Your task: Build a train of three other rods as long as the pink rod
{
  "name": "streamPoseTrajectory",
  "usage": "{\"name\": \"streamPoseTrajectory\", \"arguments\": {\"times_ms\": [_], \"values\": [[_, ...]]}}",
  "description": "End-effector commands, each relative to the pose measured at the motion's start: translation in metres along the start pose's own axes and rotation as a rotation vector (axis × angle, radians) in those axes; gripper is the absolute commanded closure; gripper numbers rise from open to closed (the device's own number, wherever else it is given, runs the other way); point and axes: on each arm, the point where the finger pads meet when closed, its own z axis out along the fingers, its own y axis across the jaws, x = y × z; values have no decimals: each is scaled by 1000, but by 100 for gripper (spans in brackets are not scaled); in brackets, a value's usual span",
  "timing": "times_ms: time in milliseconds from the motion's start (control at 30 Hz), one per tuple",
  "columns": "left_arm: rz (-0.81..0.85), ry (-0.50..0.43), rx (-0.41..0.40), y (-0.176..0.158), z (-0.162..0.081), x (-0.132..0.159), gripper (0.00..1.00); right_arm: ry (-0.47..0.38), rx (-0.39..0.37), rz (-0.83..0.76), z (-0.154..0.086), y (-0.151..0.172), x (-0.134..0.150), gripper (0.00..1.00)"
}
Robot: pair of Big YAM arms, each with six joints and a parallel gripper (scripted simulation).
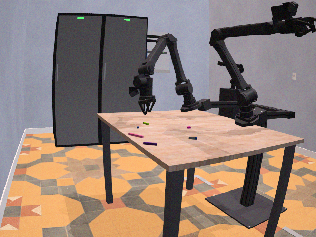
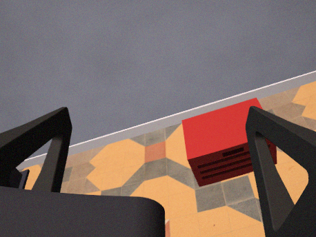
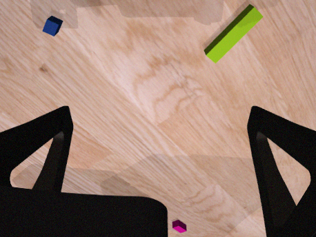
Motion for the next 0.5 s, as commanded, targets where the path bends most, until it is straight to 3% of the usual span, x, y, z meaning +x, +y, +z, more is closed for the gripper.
{"name": "streamPoseTrajectory", "arguments": {"times_ms": [0,467], "values": [[-15,-32,-17,7,-7,-11,0,-15,-36,166,-8,-2,-10,0],[-15,-32,-17,7,-7,-11,0,-15,-41,519,-5,-34,-23,0]]}}
